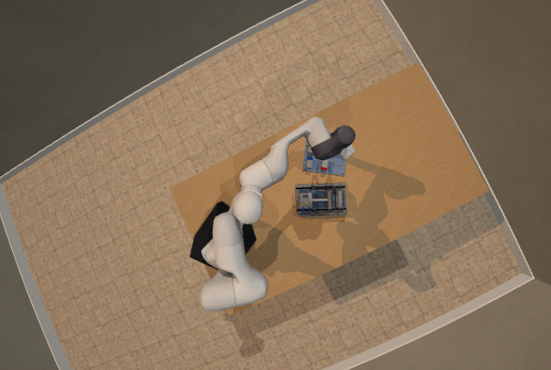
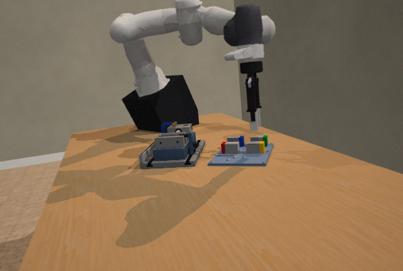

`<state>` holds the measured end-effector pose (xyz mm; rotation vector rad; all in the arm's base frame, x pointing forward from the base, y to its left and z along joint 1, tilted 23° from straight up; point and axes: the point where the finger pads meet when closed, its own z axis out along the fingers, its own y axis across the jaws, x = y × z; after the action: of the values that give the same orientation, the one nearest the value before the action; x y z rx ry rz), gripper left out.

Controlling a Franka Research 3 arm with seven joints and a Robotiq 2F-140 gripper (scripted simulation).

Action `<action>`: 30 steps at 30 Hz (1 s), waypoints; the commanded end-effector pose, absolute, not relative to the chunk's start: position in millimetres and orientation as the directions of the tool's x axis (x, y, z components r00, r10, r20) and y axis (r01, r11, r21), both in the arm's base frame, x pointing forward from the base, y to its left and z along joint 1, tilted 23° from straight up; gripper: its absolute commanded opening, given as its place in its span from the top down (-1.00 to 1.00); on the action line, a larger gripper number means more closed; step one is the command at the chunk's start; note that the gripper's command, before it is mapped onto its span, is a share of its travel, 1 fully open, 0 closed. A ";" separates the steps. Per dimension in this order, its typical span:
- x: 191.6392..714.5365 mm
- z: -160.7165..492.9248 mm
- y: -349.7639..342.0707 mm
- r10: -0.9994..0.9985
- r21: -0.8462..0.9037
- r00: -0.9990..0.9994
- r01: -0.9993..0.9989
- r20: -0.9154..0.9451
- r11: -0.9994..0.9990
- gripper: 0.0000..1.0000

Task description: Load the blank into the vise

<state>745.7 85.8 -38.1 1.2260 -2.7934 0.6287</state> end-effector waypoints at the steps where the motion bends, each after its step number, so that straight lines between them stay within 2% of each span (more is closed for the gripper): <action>1: 744.0 -35.8 86.3 -0.699 -0.352 -0.691 -0.710 0.183 0.610 0.19; 30: 739.4 -30.2 87.4 -0.696 -0.353 -0.694 -0.707 0.184 0.613 0.19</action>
<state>740.1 87.3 -32.0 1.2110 -2.8011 0.6302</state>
